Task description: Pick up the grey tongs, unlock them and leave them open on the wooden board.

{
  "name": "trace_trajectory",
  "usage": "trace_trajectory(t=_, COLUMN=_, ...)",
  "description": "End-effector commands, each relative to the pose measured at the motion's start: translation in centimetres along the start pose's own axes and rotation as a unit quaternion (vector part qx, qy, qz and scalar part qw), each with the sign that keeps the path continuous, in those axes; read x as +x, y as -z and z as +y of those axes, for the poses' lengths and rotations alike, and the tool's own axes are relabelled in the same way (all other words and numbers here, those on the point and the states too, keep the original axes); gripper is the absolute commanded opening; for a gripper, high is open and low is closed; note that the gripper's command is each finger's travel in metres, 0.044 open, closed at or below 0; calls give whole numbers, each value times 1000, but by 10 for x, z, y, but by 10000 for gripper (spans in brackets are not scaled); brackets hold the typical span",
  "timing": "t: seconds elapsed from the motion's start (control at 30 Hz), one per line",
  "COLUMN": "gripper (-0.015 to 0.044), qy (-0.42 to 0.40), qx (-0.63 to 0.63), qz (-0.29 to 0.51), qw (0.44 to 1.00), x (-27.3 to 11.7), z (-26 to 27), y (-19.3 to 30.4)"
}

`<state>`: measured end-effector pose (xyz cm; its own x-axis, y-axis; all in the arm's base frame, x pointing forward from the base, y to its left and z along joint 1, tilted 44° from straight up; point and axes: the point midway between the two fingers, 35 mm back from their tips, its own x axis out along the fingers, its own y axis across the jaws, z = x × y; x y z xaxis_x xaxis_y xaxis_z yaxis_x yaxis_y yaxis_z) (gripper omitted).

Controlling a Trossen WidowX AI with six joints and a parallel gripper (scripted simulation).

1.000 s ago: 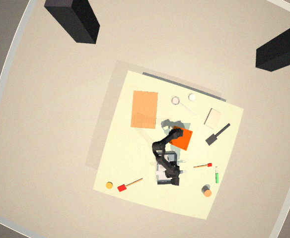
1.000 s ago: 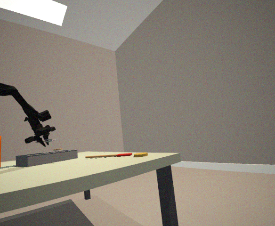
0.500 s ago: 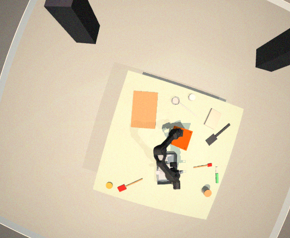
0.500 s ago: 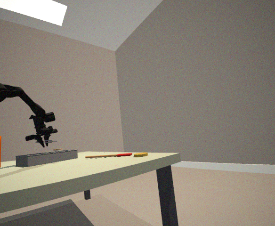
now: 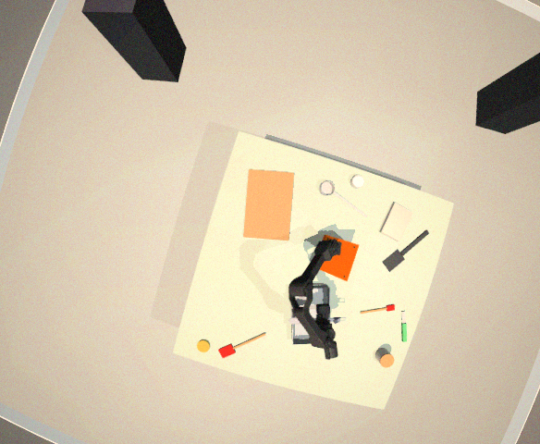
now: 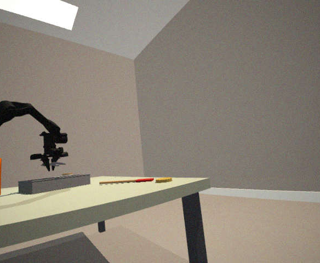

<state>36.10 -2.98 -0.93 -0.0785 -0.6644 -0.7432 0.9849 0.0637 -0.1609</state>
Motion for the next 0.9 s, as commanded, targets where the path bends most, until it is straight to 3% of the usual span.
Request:
trace_trajectory(t=0.0, gripper=-150, qy=25, qx=6, qz=-7, qw=1000, x=-4, z=0, y=-4)
trace_trajectory(t=0.43, gripper=-150, qy=31, qx=-3, qz=-3, qw=1000, x=-2, z=-3, y=-8)
trace_trajectory(t=0.87, gripper=-150, qy=23, qx=-87, qz=22, qw=996, x=1, z=-26, y=-91)
